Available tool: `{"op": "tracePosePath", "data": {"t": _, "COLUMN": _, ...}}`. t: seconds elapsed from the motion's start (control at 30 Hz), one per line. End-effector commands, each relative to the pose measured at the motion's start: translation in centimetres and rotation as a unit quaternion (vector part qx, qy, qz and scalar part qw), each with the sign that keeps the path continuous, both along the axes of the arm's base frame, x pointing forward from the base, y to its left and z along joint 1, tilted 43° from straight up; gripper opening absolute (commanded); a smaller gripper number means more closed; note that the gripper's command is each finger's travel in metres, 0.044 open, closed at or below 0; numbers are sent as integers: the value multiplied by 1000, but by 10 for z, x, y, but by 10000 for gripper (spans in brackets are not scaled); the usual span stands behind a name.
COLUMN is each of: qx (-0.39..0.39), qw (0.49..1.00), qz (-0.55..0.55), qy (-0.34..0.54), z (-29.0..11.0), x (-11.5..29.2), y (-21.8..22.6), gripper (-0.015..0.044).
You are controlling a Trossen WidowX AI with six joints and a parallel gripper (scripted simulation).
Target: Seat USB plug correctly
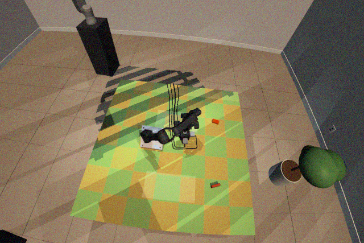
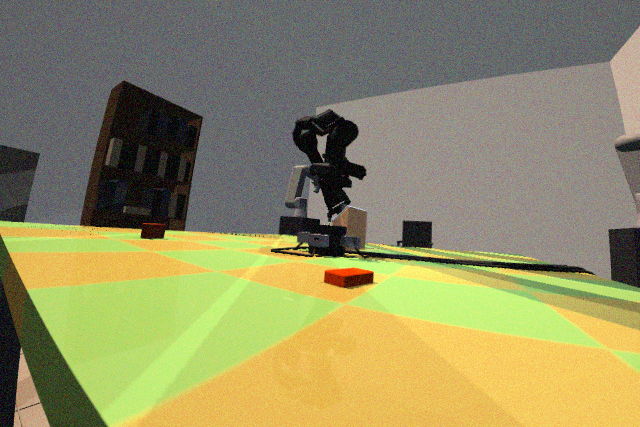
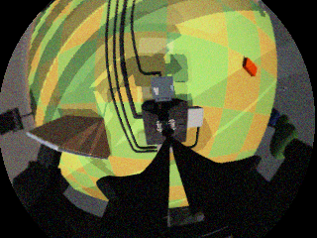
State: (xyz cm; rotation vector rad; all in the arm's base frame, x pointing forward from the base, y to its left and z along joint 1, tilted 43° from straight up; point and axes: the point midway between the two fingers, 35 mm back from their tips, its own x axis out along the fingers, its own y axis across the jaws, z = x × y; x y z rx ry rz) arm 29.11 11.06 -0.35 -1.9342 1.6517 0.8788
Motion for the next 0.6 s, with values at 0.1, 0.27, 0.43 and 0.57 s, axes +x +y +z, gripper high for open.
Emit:
{"op": "tracePosePath", "data": {"t": 0.1, "qx": -3, "qw": 1000, "qz": 3, "qy": 3, "z": -1, "x": 0, "y": -1, "gripper": 0}}
{"op": "tracePosePath", "data": {"t": 0.27, "qx": -3, "qw": 1000, "qz": 3, "qy": 3, "z": -2, "x": 0, "y": -2, "gripper": 0}}
{"op": "tracePosePath", "data": {"t": 0.43, "qx": -3, "qw": 1000, "qz": 3, "qy": 3, "z": -2, "x": 0, "y": -2, "gripper": 0}}
{"op": "tracePosePath", "data": {"t": 0.57, "qx": -3, "qw": 1000, "qz": 3, "qy": 3, "z": -3, "x": 0, "y": -3, "gripper": 0}}
